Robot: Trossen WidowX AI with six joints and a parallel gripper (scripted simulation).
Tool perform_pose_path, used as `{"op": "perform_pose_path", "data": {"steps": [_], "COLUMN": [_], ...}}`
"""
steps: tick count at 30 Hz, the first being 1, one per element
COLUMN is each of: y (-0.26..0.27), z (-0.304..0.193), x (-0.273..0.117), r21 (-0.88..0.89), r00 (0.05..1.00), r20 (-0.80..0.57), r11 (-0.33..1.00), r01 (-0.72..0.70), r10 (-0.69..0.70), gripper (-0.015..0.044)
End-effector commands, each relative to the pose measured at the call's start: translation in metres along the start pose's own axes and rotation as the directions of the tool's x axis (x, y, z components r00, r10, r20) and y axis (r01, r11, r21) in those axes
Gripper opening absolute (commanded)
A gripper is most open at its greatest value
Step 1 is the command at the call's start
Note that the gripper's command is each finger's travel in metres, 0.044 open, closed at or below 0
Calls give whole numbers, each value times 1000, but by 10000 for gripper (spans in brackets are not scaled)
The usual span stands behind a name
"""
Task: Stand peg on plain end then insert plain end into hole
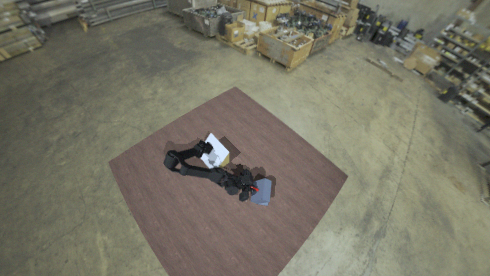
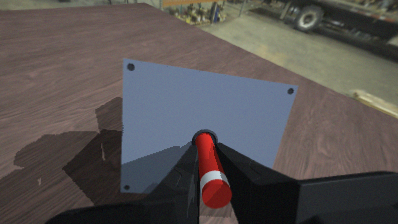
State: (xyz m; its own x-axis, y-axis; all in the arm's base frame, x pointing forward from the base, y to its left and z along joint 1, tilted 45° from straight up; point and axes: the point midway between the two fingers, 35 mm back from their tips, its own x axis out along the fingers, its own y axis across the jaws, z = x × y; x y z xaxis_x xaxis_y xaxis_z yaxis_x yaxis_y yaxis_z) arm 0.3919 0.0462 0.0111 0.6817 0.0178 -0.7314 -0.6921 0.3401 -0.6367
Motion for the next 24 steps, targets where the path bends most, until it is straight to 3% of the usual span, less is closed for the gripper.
{"op": "perform_pose_path", "data": {"steps": [1,3,20,24], "y": [0,0,0,-1], "z": [0,0,0,1], "x": [0,0,-3,-7], "r21": [0,0,0,-1], "r00": [1000,1000,1000,1000], "r20": [0,0,0,1], "r11": [1000,1000,1000,1000], "r01": [0,0,0,0], "r10": [0,0,0,0], "gripper": [0,0,440,440]}}
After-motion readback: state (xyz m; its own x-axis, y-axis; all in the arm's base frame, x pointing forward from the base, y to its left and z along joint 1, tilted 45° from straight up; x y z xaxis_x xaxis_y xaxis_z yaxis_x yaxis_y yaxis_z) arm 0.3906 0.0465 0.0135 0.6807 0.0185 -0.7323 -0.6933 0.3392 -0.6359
